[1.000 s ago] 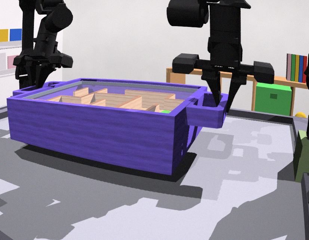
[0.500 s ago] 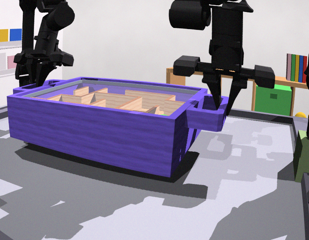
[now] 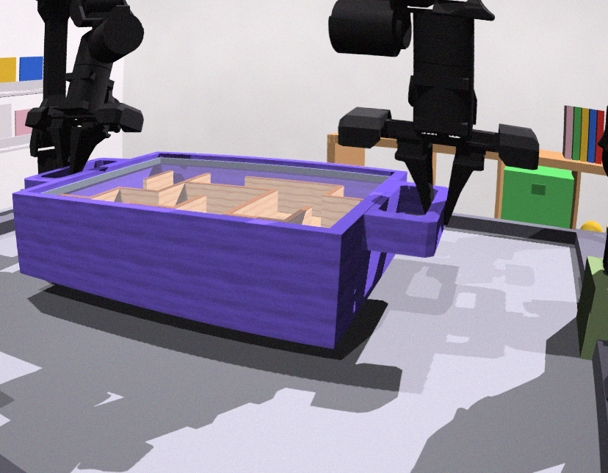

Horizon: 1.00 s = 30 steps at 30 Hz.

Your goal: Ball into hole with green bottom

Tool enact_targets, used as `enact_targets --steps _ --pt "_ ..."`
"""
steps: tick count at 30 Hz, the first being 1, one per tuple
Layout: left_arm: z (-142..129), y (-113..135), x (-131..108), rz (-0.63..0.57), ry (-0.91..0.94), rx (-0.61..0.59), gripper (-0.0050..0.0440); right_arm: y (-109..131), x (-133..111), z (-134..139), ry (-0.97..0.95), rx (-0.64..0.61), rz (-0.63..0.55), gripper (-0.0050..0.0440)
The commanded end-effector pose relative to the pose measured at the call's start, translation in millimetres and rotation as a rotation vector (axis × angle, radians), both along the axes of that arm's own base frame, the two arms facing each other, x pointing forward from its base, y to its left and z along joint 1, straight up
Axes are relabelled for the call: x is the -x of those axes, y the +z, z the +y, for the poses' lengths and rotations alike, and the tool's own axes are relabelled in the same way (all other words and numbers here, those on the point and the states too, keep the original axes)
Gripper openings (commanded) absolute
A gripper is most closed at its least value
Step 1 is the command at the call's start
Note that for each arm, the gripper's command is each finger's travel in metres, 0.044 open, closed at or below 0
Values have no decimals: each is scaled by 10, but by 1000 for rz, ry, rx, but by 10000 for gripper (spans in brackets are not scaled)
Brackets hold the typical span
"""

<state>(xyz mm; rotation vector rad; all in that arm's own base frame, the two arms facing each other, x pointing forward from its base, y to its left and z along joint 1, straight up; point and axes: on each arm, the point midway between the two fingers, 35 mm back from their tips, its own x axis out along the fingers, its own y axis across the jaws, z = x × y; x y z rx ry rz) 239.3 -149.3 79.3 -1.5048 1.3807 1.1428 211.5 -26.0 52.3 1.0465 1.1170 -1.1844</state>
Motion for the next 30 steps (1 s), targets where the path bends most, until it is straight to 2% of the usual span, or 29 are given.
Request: enact_targets --steps 1,6,8,11,13,14,21,22,25,28,30 --pt "-65 63 23 -54 -6 22 -50 210 -85 -12 -2 25 -10 -50" --pt "-75 -16 44 -92 -6 20 -50 295 -109 -9 -3 28 23 -50" --pt "-57 139 -29 -64 -10 58 -50 134 -6 -20 3 -9 -7 -50" --pt "-62 115 -21 -70 -10 49 -50 178 -36 -17 2 0 -7 -50" --pt "-44 178 -39 -40 -11 77 -50 80 2 -33 4 -29 -33 -50" --pt "-25 40 27 -62 -9 75 -50 211 -72 -41 3 -34 -8 -50" --pt "-53 -73 52 -111 -6 58 -50 321 -113 -31 -1 -10 43 -50" --pt "-74 58 -9 -83 -8 58 -50 210 -33 -26 -2 -6 16 -50" --pt "-94 91 -27 -44 -8 28 -50 134 4 -11 -3 23 -10 -50" --pt "-83 64 -2 -53 -8 35 -50 185 -36 -16 -1 15 -10 -50" --pt "-95 140 -38 -23 -17 22 -50 81 14 -10 -1 28 -32 -50"
